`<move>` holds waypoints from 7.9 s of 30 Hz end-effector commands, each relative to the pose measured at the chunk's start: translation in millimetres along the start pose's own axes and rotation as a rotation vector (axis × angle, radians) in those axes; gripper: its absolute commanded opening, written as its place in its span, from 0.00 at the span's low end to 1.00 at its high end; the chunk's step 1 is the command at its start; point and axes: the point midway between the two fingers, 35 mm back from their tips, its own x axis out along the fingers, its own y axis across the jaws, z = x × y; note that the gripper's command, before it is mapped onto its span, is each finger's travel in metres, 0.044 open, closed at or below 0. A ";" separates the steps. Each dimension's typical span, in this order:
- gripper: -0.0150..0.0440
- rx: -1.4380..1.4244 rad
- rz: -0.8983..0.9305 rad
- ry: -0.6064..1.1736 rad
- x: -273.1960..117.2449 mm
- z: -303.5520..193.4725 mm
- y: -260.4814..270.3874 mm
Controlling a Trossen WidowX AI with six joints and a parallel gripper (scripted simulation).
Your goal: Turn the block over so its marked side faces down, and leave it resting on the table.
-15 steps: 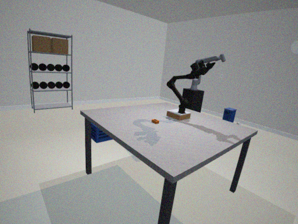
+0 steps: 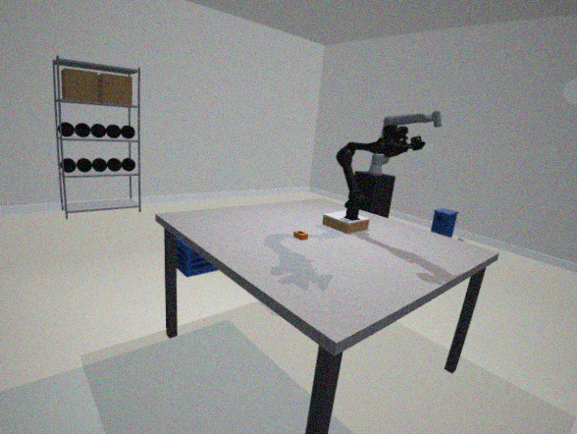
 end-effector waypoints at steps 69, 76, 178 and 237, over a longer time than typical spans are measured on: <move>1.00 0.631 -1.203 1.278 -261.9 -252.4 -490.2; 1.00 0.631 -1.203 1.278 -263.5 -263.0 -493.7; 0.25 0.151 -1.269 0.656 -263.3 -272.5 -504.1; 0.57 -0.148 -1.245 0.254 -270.1 -282.0 -489.1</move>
